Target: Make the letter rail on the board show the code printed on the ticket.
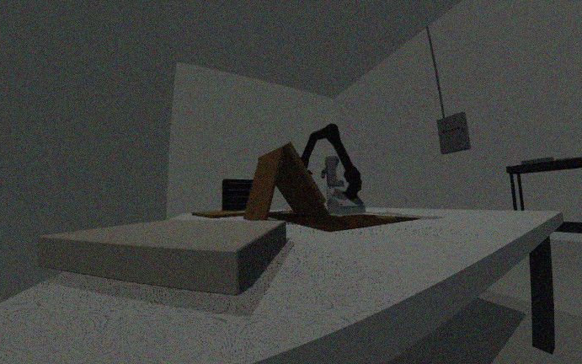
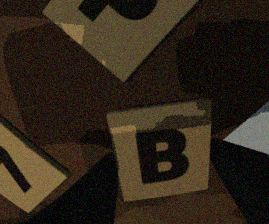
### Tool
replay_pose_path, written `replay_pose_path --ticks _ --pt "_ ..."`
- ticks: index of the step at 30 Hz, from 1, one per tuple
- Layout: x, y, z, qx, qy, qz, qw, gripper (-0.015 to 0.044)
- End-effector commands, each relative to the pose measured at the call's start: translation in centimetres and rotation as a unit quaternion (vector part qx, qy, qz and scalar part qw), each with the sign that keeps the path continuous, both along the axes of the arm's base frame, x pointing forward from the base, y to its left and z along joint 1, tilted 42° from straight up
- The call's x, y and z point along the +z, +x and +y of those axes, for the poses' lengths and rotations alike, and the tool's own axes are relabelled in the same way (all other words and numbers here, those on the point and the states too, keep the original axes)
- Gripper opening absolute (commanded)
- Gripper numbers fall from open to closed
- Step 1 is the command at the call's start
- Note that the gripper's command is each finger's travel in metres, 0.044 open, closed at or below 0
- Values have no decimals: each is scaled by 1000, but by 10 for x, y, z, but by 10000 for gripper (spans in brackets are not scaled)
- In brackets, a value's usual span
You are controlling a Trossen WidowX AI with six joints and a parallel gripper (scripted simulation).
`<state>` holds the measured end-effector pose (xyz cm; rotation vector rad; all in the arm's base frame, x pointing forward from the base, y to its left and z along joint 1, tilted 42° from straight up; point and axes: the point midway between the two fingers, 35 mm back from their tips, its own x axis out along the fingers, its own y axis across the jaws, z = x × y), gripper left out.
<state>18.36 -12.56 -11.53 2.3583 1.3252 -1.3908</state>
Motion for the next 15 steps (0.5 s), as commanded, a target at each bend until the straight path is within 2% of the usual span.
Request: replay_pose_path --ticks 1,15 --pt "2 -1 -2 4 -4 -1 1000 0" --pt "8 -2 -5 4 -4 -1 1000 0"
